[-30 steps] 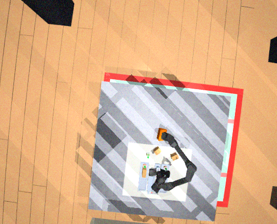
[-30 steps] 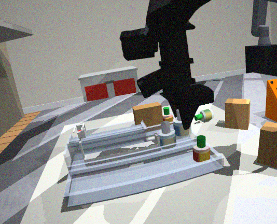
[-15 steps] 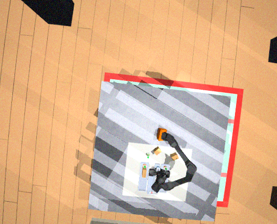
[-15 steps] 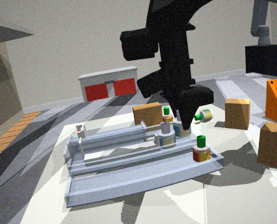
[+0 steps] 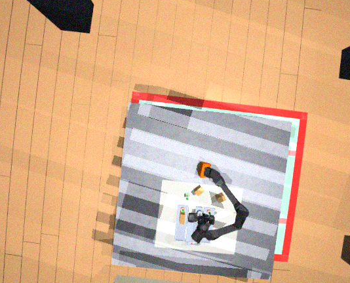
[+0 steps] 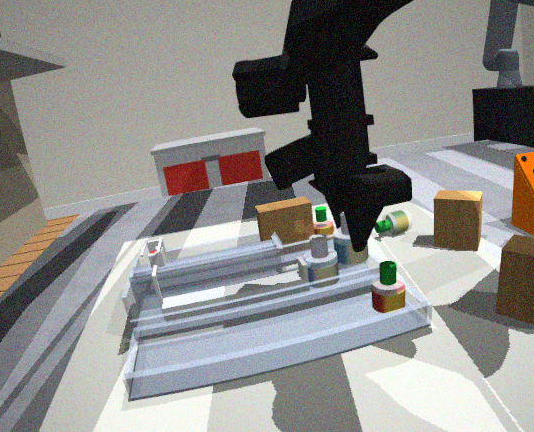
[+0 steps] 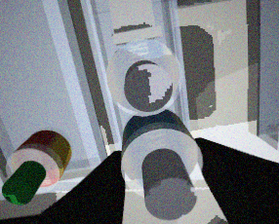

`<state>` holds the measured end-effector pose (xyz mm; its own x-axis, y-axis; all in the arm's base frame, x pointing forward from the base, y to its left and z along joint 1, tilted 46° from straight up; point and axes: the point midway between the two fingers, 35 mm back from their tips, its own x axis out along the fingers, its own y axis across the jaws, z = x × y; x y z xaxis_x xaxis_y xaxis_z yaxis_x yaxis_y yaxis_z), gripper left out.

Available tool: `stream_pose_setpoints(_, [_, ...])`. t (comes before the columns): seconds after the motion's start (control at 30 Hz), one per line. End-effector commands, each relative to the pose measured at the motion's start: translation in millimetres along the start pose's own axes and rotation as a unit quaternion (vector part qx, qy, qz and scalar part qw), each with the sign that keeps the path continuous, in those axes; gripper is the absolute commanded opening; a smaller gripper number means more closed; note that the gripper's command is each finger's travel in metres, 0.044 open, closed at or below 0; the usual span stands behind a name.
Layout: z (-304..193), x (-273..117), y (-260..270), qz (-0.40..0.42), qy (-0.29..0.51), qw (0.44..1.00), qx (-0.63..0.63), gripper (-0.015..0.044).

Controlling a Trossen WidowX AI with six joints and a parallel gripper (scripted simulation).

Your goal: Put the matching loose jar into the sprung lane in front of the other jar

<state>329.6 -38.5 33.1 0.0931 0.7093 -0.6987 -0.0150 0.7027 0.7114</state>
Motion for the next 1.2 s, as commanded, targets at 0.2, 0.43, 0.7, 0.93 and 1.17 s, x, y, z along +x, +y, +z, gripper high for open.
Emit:
stream_pose_setpoints(0.2, [5.2, 6.6, 3.4, 0.003, -0.007, 1.0, -0.011, 0.0])
stream_pose_setpoints(0.43, [5.0, 8.5, 3.6, 0.003, -0.007, 1.0, -0.011, 0.0])
stream_pose_setpoints(0.7, [4.7, 10.6, 3.7, 0.003, -0.007, 1.0, -0.011, 0.0])
stream_pose_setpoints(0.93, [4.4, 12.4, 3.9, 0.003, -0.007, 1.0, -0.011, 0.0])
stream_pose_setpoints(1.17, [4.1, 14.3, 4.1, 0.003, -0.007, 1.0, -0.011, 0.0])
